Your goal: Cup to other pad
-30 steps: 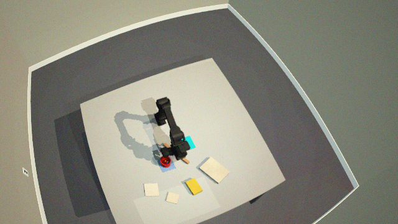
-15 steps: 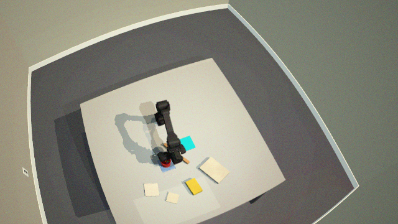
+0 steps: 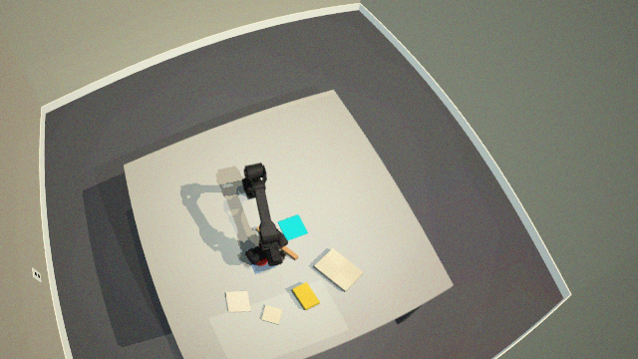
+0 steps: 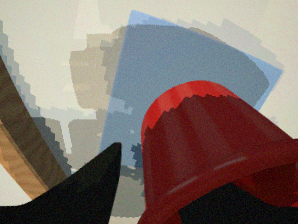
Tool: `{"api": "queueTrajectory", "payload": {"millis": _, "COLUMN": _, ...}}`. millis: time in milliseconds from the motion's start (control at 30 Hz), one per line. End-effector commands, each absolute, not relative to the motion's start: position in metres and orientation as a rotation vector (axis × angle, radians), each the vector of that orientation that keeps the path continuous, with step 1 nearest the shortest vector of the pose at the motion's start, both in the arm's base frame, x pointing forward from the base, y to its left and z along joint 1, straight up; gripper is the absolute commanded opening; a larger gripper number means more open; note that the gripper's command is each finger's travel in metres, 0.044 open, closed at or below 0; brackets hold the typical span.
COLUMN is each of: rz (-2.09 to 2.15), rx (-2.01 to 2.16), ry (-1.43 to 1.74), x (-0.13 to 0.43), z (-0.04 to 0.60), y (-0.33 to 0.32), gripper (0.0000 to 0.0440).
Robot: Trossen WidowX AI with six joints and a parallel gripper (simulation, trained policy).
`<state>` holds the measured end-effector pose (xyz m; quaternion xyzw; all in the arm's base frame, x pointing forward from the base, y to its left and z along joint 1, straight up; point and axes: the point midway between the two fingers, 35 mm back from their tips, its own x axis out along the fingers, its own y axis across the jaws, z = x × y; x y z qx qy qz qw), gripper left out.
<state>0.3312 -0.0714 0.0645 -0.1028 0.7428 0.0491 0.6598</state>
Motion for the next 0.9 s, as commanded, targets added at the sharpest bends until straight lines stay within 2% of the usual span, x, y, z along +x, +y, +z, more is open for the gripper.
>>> {"api": "queueTrajectory", "payload": {"millis": 0, "rz": 0.181, "rx": -0.271, "ry": 1.693, "x": 0.328, "z": 0.052, "y": -0.072, "gripper": 0.0072}}
{"api": "queueTrajectory", "payload": {"millis": 100, "rz": 0.227, "rx": -0.305, "ry": 1.706, "x": 0.325, "z": 0.047, "y": -0.072, "gripper": 0.0005}}
{"api": "queueTrajectory", "payload": {"millis": 133, "rz": 0.24, "rx": -0.315, "ry": 1.707, "x": 0.324, "z": 0.047, "y": -0.073, "gripper": 0.0}}
{"api": "queueTrajectory", "payload": {"millis": 867, "rz": 0.47, "rx": -0.489, "ry": 1.652, "x": 0.312, "z": 0.093, "y": -0.058, "gripper": 0.0}}
